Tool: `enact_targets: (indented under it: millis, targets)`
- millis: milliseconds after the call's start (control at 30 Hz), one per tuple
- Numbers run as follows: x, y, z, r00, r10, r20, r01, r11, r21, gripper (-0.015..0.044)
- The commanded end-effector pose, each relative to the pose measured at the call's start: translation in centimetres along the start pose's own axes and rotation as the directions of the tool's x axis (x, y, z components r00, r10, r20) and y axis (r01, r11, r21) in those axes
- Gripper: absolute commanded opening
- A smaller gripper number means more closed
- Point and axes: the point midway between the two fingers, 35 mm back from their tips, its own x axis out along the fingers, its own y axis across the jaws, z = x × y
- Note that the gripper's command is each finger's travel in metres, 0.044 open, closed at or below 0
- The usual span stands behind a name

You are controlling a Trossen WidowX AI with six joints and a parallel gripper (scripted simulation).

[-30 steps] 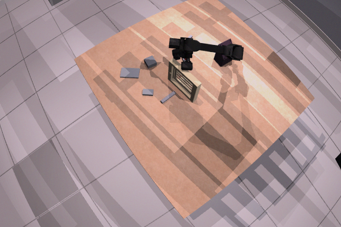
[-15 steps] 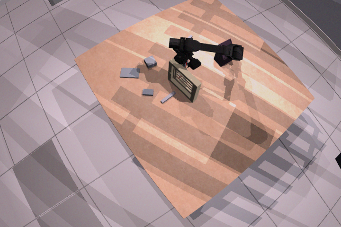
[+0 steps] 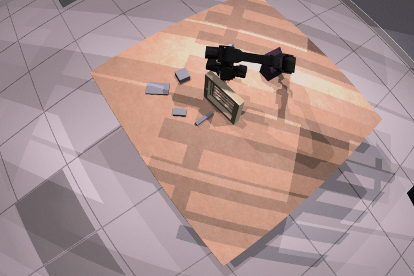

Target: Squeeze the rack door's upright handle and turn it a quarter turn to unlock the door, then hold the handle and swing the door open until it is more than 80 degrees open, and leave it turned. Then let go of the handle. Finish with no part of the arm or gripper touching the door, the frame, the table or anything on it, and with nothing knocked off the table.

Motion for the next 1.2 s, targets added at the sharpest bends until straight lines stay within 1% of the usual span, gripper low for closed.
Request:
enact_targets:
  millis: [0, 133, 267, 433, 500, 1100, 1167]
  targets:
    - [0.01, -0.03, 0.1, 1.0, -0.001, 0.005, 0.003, 0.903, -0.43, 0.029]
    - [0.01, -0.03, 0.1, 1.0, -0.001, 0.005, 0.004, 0.8, -0.6, 0.029]
    - [0.01, -0.03, 0.1, 1.0, -0.001, 0.005, 0.004, 0.667, -0.745, 0.029]
    - [0.02, -0.03, 0.11, 1.0, -0.001, 0.005, 0.005, 0.463, -0.886, 0.029]
    - [0.02, -0.03, 0.11, 1.0, -0.001, 0.005, 0.005, 0.405, -0.915, 0.029]
    - [0.02, -0.03, 0.11, 1.0, -0.001, 0.005, 0.005, 0.397, -0.918, 0.029]
    - [0.02, -0.03, 0.11, 1.0, -0.001, 0.005, 0.005, 0.397, -0.918, 0.0276]
